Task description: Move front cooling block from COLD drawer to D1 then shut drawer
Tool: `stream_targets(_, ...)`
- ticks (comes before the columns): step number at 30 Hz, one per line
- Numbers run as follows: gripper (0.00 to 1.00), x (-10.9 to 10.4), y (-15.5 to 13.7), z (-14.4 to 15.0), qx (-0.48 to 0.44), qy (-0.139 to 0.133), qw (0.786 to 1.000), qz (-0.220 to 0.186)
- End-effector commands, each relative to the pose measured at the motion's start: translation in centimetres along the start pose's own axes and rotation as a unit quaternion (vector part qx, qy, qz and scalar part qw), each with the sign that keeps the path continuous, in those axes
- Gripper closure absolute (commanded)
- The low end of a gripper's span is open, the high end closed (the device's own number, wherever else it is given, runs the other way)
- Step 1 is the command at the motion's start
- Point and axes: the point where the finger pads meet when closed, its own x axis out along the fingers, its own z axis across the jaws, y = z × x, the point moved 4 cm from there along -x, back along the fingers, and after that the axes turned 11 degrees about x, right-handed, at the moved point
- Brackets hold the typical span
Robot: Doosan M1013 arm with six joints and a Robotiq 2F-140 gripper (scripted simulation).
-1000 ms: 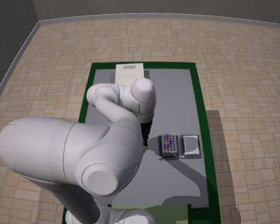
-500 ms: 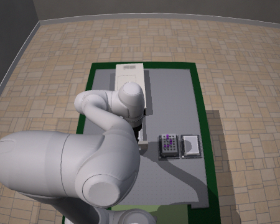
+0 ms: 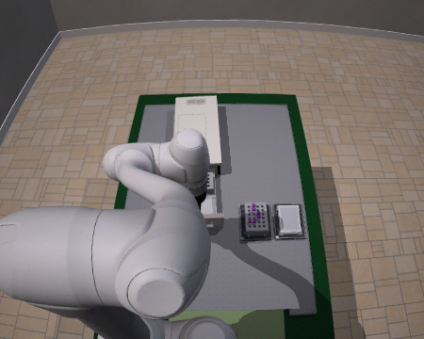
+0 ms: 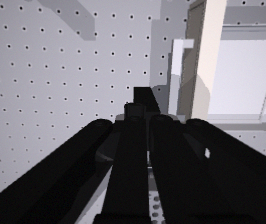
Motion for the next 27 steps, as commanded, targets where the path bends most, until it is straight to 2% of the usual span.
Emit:
stream_targets(1,0.9,0.5,0.0,0.0,0.0,0.0,1.0,0.0)
stream_targets(27,0.9,3.4,0.0,0.0,0.0,0.0,1.0,0.0)
